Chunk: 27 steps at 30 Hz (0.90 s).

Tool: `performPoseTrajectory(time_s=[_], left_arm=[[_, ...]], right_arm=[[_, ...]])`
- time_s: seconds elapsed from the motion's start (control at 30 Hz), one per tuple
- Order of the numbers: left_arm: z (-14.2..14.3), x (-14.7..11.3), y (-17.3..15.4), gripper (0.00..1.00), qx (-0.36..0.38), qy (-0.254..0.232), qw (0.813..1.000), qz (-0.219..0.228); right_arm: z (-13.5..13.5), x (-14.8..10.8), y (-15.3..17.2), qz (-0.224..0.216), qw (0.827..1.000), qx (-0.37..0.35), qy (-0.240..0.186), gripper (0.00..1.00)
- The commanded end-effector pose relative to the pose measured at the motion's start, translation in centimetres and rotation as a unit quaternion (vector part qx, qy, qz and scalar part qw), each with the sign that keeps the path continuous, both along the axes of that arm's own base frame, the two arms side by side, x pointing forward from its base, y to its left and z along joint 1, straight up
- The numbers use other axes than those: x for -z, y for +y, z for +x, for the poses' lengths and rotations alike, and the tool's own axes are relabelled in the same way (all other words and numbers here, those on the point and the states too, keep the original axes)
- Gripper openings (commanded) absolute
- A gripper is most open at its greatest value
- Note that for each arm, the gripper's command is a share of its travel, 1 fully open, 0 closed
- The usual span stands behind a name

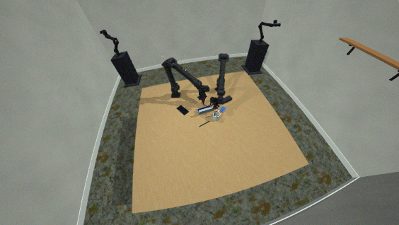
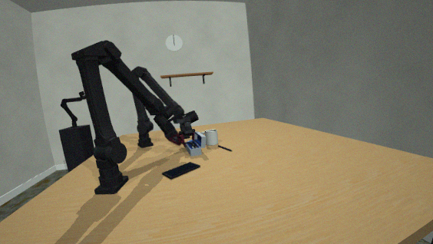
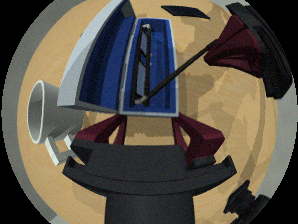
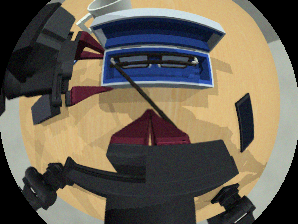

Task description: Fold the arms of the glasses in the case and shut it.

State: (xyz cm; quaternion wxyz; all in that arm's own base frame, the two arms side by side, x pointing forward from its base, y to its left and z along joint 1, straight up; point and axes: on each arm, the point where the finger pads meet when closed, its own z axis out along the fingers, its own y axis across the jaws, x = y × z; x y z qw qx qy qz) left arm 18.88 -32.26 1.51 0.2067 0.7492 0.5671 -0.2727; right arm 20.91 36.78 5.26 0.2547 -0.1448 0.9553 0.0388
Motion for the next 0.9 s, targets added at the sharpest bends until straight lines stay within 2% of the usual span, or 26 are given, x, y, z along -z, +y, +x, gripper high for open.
performPoseTrajectory(time_s=[0.0, 0.33, 0.37, 0.87], left_arm=[[0.2, -0.3, 0.4, 0.57, -0.001, -0.003, 1.0, -0.001], [0.2, -0.3, 0.4, 0.57, -0.001, -0.003, 1.0, -0.001], [0.2, -0.3, 0.4, 0.57, -0.001, -0.003, 1.0, -0.001], [0.2, -0.3, 0.4, 0.57, -0.001, -0.003, 1.0, -0.001]], right_arm=[[1.2, -1.8, 0.6, 0.024, 1.0, -0.001, -0.011, 0.0], [2.0, -2.2, 0.7, 0.031, 0.999, -0.001, -0.014, 0.0], [1.8, -1.5, -0.1, 0.023, 1.0, -0.001, -0.011, 0.0], [2.9, -1.4, -0.7, 0.025, 1.0, -0.001, -0.013, 0.0]])
